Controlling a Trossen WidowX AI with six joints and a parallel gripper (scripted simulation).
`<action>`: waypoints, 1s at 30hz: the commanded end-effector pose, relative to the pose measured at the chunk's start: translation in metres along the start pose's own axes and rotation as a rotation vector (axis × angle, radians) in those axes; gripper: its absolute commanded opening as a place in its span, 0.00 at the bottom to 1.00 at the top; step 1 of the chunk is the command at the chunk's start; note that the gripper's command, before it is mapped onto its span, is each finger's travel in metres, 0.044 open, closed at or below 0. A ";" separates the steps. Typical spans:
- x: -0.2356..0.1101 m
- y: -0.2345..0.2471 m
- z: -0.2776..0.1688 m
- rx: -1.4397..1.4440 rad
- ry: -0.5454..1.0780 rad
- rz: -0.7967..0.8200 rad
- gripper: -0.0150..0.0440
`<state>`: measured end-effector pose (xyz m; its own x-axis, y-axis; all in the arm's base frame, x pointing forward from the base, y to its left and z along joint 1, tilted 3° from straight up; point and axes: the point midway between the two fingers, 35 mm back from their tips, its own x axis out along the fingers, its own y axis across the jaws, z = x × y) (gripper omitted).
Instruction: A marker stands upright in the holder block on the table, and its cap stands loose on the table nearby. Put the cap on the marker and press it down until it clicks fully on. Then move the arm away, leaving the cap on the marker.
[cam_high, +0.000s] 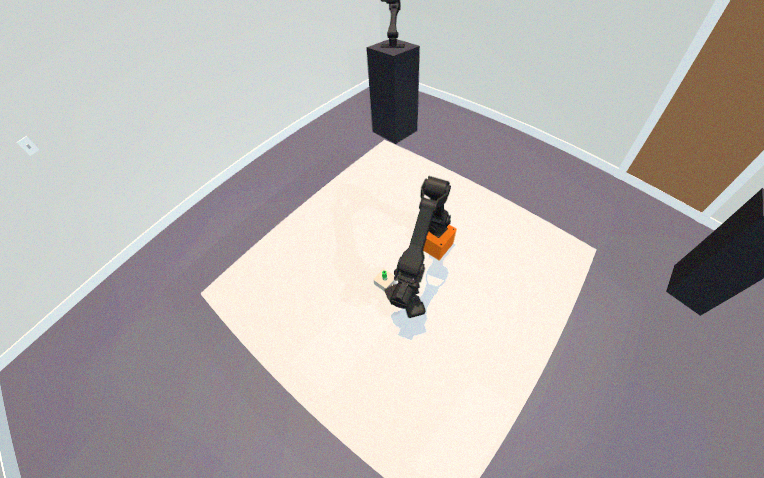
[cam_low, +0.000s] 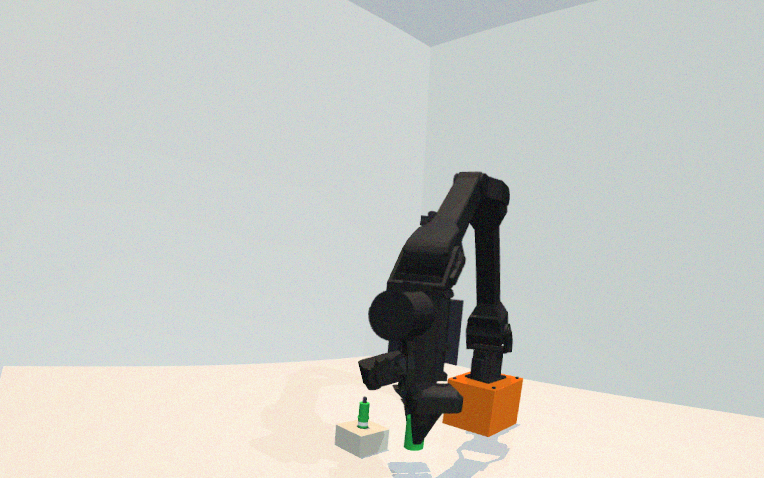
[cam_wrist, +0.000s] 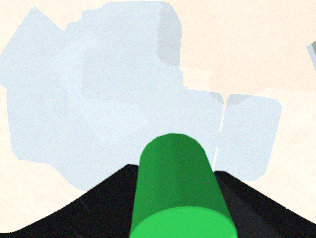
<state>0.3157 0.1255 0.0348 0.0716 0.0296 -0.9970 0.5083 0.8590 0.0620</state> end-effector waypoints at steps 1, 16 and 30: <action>-0.008 -0.012 0.009 -0.002 -0.002 0.007 0.25; -0.026 -0.059 0.035 -0.003 -0.005 0.002 0.25; -0.041 -0.105 0.050 -0.003 -0.006 -0.002 0.25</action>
<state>0.3074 0.0184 0.0667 0.0725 0.0208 -0.9972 0.5111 0.8578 0.0550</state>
